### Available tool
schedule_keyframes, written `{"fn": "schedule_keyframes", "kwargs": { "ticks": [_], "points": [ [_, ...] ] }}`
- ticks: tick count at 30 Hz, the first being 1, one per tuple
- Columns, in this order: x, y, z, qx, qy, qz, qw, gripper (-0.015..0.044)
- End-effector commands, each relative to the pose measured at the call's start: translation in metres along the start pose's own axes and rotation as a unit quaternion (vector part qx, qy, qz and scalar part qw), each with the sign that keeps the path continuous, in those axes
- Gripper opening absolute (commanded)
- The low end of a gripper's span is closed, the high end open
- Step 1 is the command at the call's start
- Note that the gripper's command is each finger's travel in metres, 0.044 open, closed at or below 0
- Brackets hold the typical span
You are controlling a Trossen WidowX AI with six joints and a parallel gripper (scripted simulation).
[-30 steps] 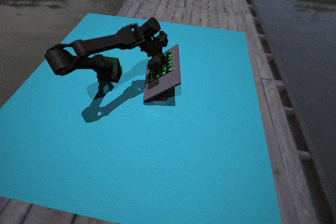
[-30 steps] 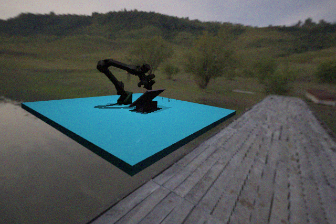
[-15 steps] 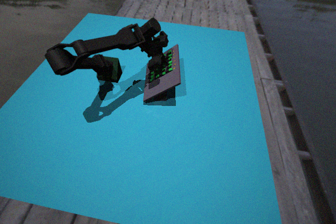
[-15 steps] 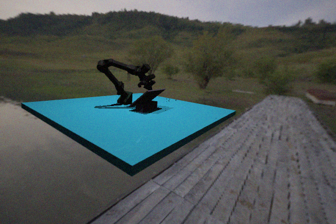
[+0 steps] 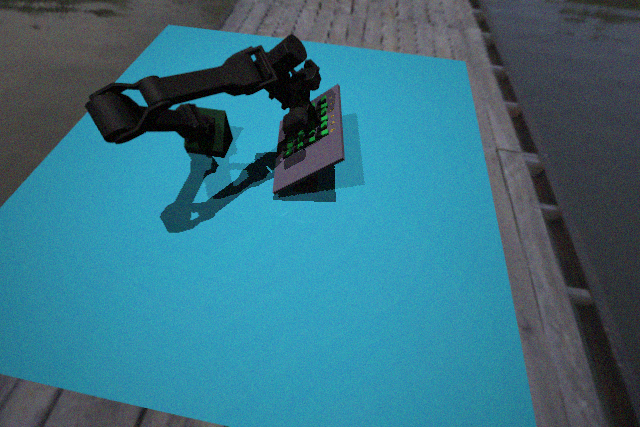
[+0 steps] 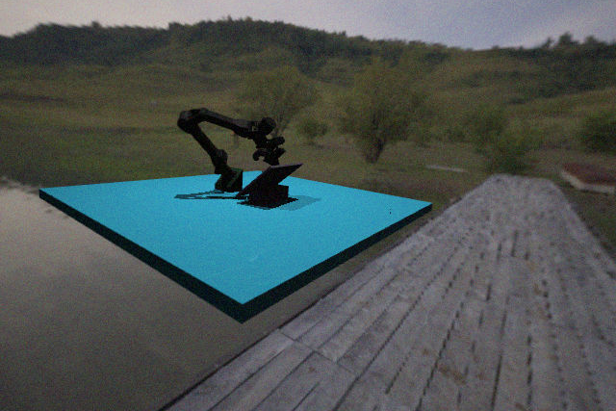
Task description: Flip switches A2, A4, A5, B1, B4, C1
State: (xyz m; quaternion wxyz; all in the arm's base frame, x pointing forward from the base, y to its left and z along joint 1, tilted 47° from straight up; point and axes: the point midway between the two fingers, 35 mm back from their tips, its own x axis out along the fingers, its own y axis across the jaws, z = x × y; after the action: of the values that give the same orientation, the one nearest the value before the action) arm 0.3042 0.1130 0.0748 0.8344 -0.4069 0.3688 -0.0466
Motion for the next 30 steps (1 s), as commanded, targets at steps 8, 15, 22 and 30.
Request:
{"fn": "schedule_keyframes", "kwargs": {
  "ticks": [8,15,22,30],
  "points": [
    [0.003,0.001,-0.002,-0.004,0.002,0.002,1.000,0.0000],
    [0.000,0.000,0.000,0.001,0.001,0.001,1.000,0.0000],
    [-0.062,0.002,0.001,-0.005,0.016,0.003,1.000,0.0000],
    [-0.061,-0.006,0.007,-0.005,0.017,0.003,1.000,0.0000]
  ]
}}
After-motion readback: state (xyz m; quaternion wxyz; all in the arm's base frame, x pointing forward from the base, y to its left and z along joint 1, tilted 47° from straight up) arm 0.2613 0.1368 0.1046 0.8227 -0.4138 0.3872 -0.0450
